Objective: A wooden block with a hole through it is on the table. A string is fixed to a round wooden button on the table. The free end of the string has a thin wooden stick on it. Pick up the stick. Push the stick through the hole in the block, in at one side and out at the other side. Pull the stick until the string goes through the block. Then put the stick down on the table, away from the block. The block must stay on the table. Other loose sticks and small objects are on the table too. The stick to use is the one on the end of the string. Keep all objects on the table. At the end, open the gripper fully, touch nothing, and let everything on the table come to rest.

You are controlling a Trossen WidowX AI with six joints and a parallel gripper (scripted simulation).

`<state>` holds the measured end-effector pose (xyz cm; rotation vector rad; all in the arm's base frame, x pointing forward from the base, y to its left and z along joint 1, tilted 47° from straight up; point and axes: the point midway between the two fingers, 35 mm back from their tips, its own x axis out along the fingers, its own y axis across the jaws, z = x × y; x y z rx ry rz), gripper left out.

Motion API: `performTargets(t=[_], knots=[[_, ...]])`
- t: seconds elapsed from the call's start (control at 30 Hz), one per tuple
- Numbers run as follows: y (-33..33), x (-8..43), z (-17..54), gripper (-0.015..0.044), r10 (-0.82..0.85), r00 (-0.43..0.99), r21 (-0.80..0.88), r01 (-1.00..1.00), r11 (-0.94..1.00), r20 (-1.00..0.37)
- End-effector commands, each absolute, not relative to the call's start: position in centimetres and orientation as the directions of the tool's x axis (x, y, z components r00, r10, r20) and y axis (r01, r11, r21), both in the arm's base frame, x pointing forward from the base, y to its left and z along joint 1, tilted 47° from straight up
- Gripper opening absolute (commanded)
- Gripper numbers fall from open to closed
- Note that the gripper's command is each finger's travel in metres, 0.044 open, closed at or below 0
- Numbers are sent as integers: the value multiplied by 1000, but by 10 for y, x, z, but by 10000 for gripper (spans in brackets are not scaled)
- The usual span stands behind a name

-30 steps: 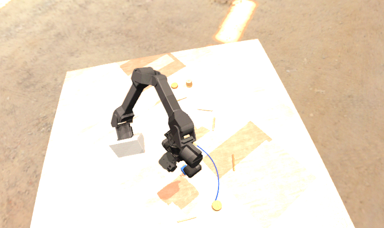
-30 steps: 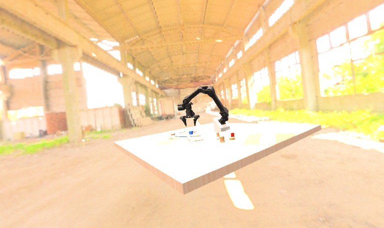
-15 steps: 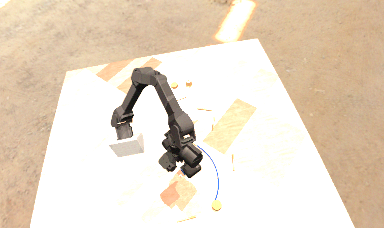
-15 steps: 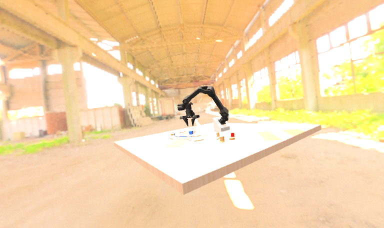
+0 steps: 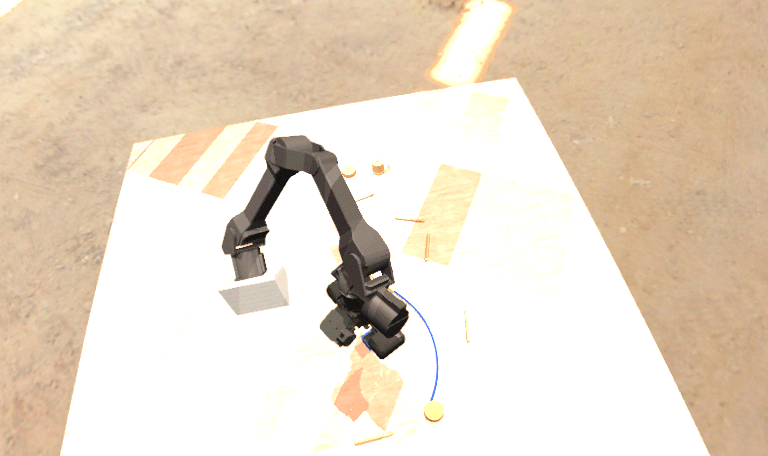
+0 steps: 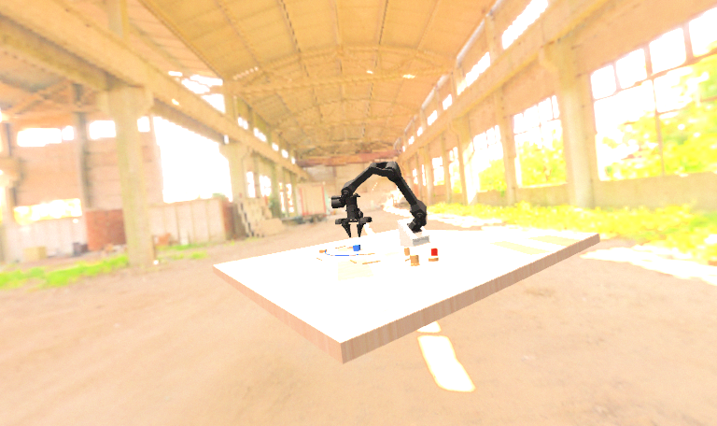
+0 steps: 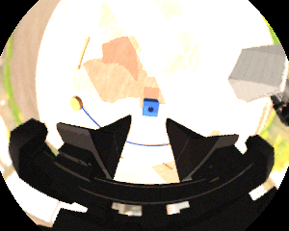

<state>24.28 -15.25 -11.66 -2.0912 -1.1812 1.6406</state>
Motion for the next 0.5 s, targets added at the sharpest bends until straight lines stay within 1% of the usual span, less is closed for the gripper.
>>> performTargets(t=[0.0,0.47], knots=[[-143,241,-123,236,718,40,-633,438,-638,-695],[-126,242,-139,236,718,40,-634,439,-637,-694]])
